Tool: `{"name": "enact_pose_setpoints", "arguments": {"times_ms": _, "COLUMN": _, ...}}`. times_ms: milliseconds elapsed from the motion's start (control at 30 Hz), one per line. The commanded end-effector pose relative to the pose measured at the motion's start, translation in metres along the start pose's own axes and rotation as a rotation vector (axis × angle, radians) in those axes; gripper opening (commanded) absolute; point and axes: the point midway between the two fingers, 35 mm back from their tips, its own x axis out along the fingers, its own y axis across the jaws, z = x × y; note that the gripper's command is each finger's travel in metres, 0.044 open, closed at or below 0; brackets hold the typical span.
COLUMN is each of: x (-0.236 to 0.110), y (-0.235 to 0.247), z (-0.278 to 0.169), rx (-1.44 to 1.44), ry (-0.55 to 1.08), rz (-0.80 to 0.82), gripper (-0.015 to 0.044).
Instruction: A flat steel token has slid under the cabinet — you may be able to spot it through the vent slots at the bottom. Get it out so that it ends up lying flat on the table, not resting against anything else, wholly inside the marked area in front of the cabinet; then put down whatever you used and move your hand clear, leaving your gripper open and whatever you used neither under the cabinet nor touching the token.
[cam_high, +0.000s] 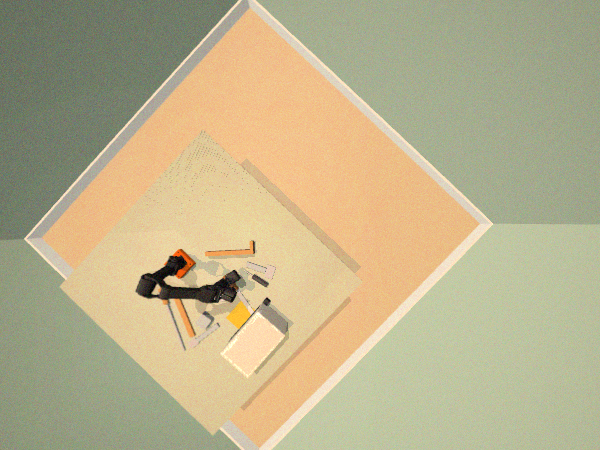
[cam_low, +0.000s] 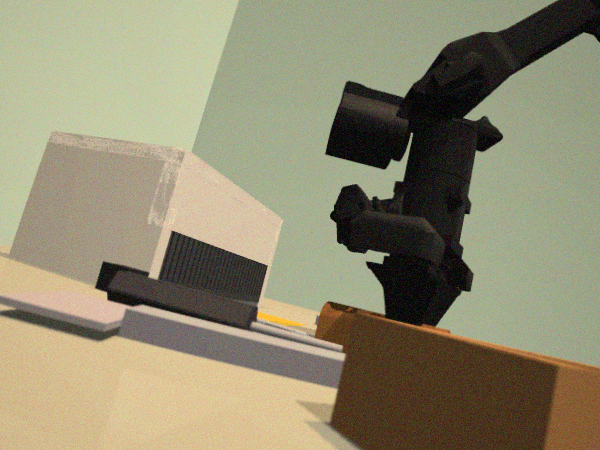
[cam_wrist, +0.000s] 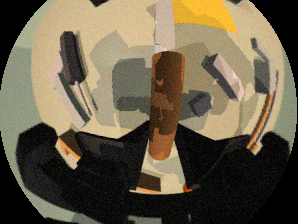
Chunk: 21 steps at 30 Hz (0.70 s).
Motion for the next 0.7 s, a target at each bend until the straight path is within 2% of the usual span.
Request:
{"name": "enact_pose_setpoints", "arguments": {"times_ms": 0, "x": 0.000, "y": 0.001, "z": 0.006, "rx": -0.004, "ry": 0.001, "rz": 0.003, "gripper": 0.0000}}
{"name": "enact_pose_setpoints", "arguments": {"times_ms": 667, "x": -0.001, "y": 0.001, "z": 0.032, "rx": -0.004, "ry": -0.001, "rz": 0.003, "gripper": 0.0000}}
